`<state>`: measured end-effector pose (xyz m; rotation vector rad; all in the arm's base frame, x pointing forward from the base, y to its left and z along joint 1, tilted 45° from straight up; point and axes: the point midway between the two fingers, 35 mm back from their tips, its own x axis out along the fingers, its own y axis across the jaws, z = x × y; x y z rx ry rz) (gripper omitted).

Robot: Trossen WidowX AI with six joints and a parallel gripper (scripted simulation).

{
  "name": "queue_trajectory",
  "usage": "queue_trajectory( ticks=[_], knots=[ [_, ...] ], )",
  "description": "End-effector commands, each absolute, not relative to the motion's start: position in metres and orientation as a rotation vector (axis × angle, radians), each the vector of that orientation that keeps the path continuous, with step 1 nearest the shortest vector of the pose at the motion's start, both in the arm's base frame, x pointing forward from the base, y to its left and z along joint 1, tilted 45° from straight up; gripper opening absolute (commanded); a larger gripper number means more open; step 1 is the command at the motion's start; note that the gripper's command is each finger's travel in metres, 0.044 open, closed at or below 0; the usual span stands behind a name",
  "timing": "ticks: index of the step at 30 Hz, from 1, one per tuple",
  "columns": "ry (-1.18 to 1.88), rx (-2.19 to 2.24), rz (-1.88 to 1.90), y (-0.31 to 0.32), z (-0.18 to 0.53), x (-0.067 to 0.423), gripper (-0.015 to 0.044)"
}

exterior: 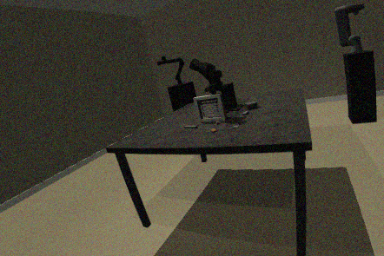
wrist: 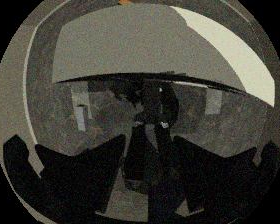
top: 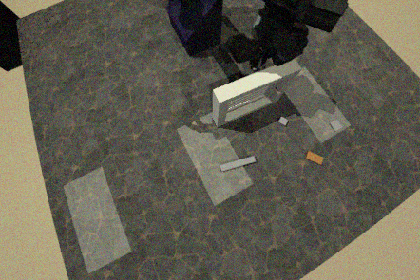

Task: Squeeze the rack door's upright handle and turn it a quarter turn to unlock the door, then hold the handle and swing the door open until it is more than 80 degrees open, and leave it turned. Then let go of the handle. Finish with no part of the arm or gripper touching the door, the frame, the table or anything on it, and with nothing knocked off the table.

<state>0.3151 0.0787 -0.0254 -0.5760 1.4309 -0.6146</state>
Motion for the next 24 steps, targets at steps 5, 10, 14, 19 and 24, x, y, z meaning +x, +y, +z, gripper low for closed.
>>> queue_trajectory(
  ticks=[5,10,14,19,24],
  knots=[
    [1.432,-0.582,-0.615,0.0770,-0.0264,0.3147,0.0086],
    [1.432,-0.582,-0.615,0.0770,-0.0264,0.3147,0.0053],
    [1.432,-0.582,-0.615,0.0770,-0.0264,0.3147,0.0026],
    [1.432,-0.582,-0.615,0.0770,-0.0264,0.3147,0.0011],
    [1.494,-0.717,-0.495,0.0771,-0.0264,0.3147,0.0011]
  ],
)
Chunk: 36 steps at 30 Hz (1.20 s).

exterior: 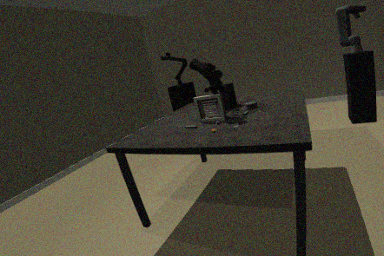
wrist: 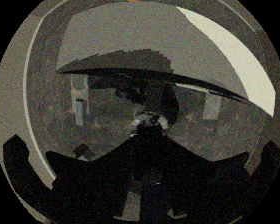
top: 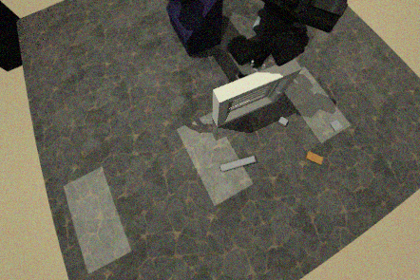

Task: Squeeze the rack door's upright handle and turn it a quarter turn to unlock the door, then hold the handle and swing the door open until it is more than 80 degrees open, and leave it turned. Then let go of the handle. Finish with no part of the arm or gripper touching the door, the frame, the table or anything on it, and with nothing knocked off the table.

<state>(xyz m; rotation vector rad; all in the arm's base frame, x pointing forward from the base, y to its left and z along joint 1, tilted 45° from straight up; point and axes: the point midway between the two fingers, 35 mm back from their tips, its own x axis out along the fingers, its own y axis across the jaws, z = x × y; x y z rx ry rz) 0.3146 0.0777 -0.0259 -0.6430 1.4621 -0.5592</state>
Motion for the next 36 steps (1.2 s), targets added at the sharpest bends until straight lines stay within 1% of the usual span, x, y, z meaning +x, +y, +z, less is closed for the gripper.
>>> queue_trajectory(
  ticks=[1,19,36],
  knots=[
    [1.510,-0.756,-0.460,0.0771,-0.0264,0.3147,0.0011],
    [1.704,-1.429,0.254,0.0771,-0.0264,0.3147,0.0011],
    [1.671,-1.980,1.025,0.0771,-0.0265,0.3147,0.0011]
  ],
)
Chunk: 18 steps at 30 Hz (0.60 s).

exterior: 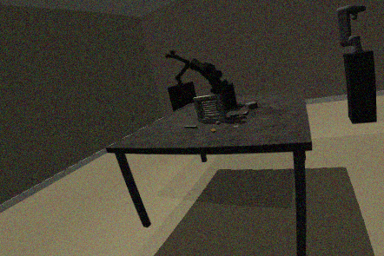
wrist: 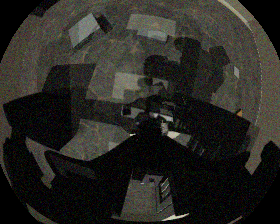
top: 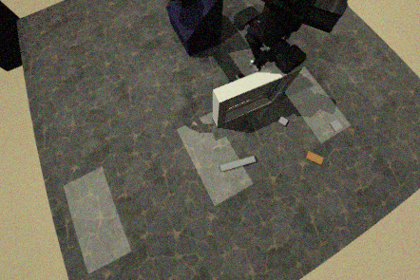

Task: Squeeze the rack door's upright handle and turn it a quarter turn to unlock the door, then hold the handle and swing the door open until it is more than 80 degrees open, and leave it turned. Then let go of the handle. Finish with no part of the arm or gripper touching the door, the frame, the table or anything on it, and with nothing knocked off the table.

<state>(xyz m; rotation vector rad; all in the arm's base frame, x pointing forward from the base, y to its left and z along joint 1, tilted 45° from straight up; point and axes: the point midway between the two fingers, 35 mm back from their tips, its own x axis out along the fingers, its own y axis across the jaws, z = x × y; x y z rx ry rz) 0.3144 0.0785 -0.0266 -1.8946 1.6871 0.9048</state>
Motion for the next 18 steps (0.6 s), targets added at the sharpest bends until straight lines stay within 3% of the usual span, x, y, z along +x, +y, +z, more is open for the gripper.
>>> queue_trajectory(
  ticks=[1,9,18],
  knots=[
    [1.669,-1.985,1.033,0.0771,-0.0265,0.3147,0.0011],
    [1.669,-1.985,1.033,0.0771,-0.0265,0.3147,0.0011],
    [1.669,-1.985,1.033,0.0771,-0.0265,0.3147,0.0247]
  ],
)
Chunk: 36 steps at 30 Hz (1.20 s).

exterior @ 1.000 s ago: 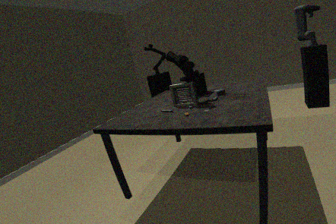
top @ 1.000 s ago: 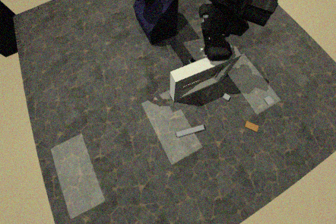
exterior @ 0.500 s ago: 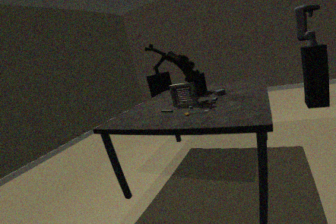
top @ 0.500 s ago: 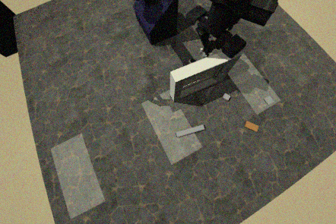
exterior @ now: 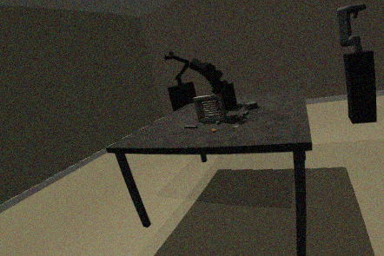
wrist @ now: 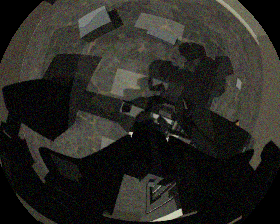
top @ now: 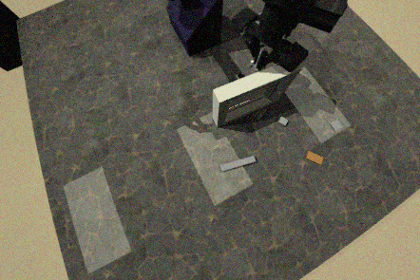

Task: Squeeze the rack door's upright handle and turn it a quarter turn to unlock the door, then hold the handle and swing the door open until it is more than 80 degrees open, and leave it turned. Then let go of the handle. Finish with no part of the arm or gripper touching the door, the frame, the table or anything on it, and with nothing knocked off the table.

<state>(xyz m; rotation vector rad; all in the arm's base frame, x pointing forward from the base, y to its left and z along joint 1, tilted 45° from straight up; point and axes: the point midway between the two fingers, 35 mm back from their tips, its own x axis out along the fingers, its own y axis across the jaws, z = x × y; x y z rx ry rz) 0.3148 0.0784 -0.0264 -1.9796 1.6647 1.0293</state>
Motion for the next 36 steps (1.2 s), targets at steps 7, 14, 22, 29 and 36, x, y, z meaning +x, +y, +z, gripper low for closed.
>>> queue_trajectory(
  ticks=[7,14,22,29,36],
  knots=[
    [1.697,-1.874,0.857,0.0771,-0.0265,0.3147,0.0283],
    [1.718,-1.638,0.521,0.0771,-0.0265,0.3147,0.0283],
    [1.692,-1.353,0.163,0.0771,-0.0265,0.3147,0.0283],
    [1.631,-1.092,-0.126,0.0771,-0.0264,0.3147,0.0283],
    [1.539,-0.825,-0.394,0.0771,-0.0264,0.3147,0.0283]
  ],
)
